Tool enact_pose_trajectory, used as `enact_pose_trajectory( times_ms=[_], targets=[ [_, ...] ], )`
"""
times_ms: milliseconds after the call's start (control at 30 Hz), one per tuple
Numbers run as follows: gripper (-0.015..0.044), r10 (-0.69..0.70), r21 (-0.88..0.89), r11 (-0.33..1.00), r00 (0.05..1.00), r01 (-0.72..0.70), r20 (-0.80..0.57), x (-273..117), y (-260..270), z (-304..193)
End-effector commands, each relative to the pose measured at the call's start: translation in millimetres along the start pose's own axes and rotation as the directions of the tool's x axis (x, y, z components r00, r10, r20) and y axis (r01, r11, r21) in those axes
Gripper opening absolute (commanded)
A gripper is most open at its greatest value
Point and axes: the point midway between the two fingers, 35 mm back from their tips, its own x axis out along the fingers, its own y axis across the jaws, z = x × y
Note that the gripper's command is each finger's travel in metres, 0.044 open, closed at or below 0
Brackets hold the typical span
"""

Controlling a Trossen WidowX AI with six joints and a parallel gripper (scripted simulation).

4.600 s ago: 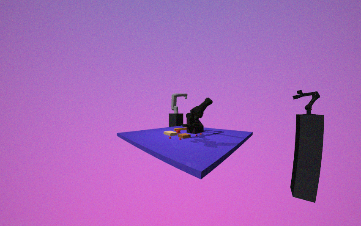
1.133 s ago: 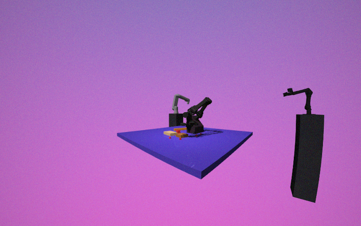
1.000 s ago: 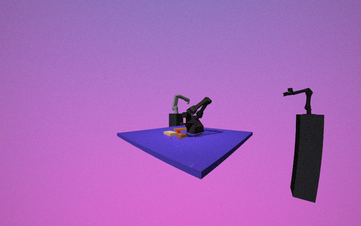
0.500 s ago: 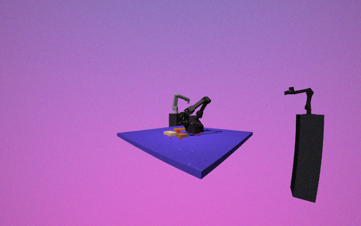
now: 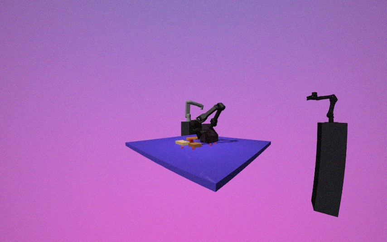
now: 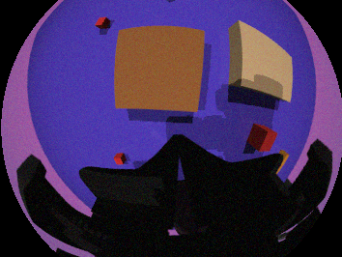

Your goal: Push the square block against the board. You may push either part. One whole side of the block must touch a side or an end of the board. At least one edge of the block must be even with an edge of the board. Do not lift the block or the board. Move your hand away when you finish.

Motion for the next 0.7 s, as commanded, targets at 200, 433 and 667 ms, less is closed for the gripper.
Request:
enact_pose_trajectory(
  times_ms=[200,433,667],
  targets=[
    [0.0,0.005,0.112,0.994,1.0,-0.005,-0.004,10,-9,-8],
    [0.0,0.009,0.113,0.994,1.0,-0.009,-0.004,56,-8,-10],
    [0.0,0.009,0.113,0.994,1.0,-0.009,-0.004,56,-9,-3]
  ],
)
